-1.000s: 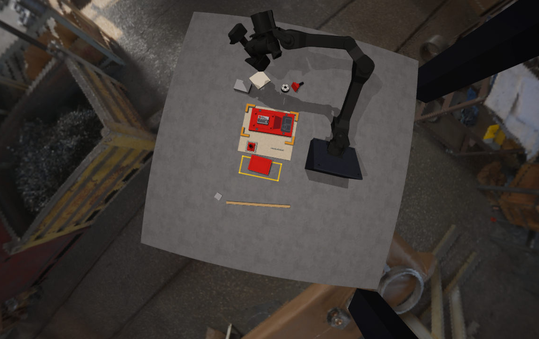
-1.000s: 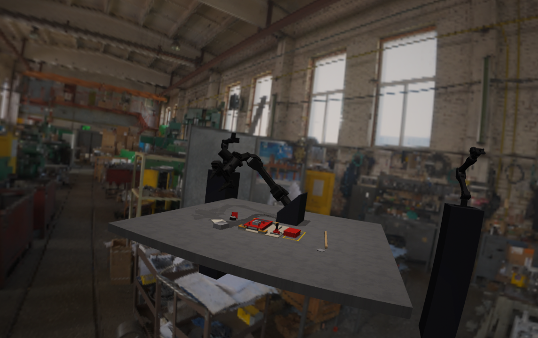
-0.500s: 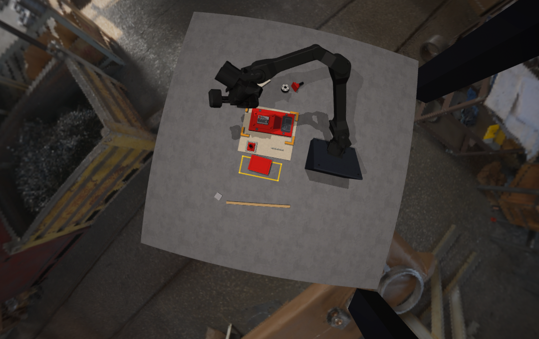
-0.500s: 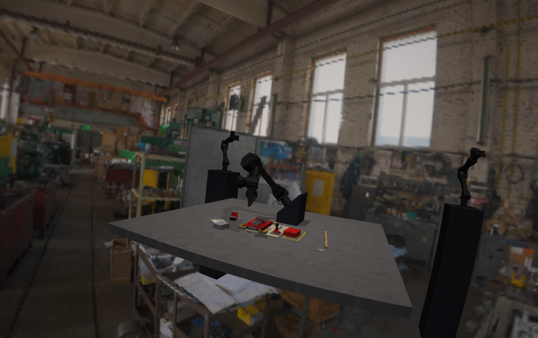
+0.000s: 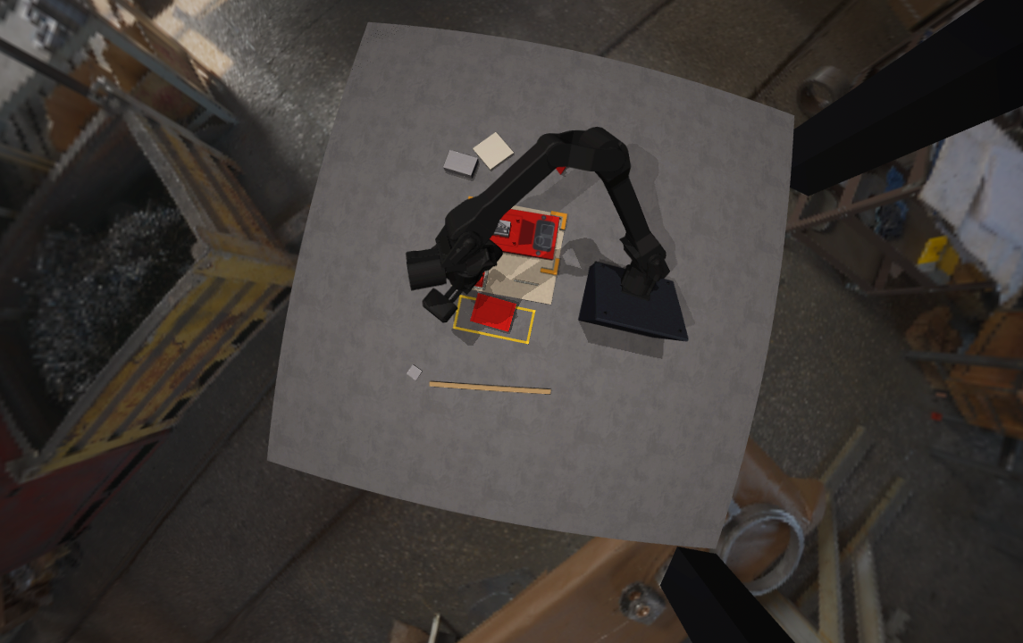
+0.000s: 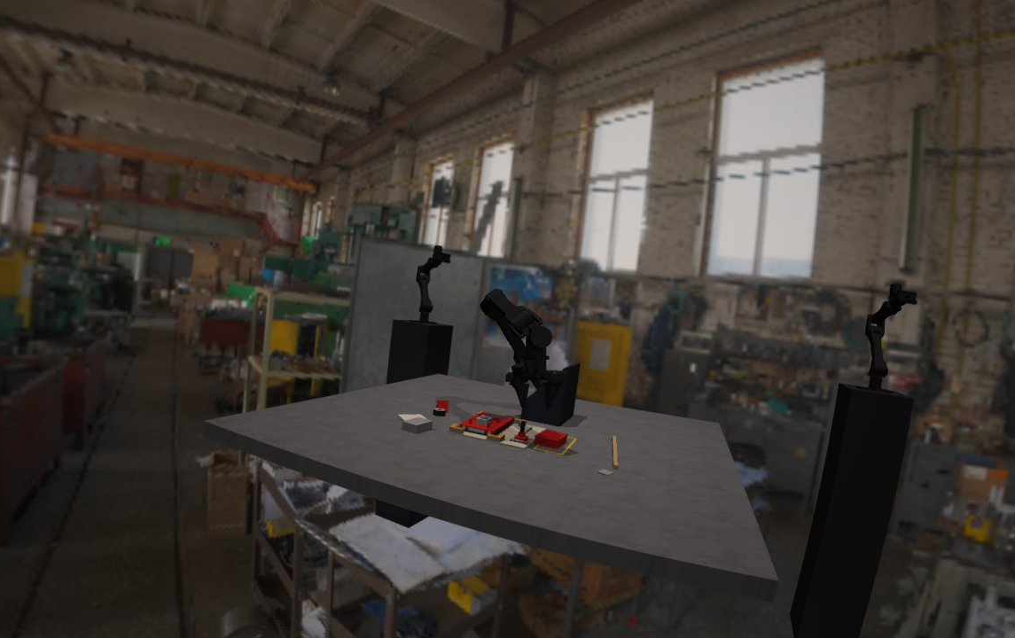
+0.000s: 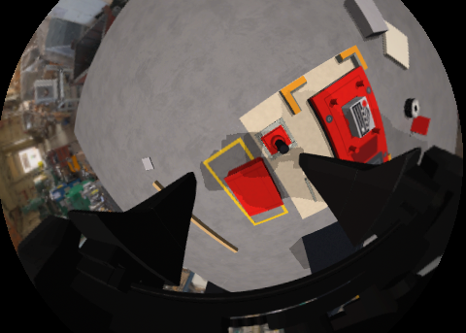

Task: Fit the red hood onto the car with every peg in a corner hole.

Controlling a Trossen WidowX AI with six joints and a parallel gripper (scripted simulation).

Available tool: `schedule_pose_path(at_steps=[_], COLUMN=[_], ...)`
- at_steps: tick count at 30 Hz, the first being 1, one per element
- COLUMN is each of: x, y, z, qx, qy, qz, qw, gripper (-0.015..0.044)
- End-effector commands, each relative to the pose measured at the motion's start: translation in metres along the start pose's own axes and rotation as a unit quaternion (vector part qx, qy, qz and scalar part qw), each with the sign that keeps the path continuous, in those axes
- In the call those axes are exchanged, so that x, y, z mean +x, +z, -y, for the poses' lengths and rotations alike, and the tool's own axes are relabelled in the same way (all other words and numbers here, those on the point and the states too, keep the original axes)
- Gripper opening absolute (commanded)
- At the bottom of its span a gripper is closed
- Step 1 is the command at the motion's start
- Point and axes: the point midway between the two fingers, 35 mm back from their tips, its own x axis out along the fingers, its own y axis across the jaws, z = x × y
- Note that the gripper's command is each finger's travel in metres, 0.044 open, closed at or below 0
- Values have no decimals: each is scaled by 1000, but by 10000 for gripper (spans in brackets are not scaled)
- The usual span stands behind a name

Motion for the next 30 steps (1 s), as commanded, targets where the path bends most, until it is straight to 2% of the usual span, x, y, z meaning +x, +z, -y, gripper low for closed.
schedule_pose_path(at_steps=[1, 4, 7, 30], x=[14, 22, 24, 37], y=[-46, -77, -85, -85], z=[-6, -6, -4, -1], qx=[-106, -179, -195, -195], qy=[-50, -89, -98, -98], qz=[-32, -52, -56, -56], qw=[993, 978, 974, 974], gripper=[440, 440, 440, 440])
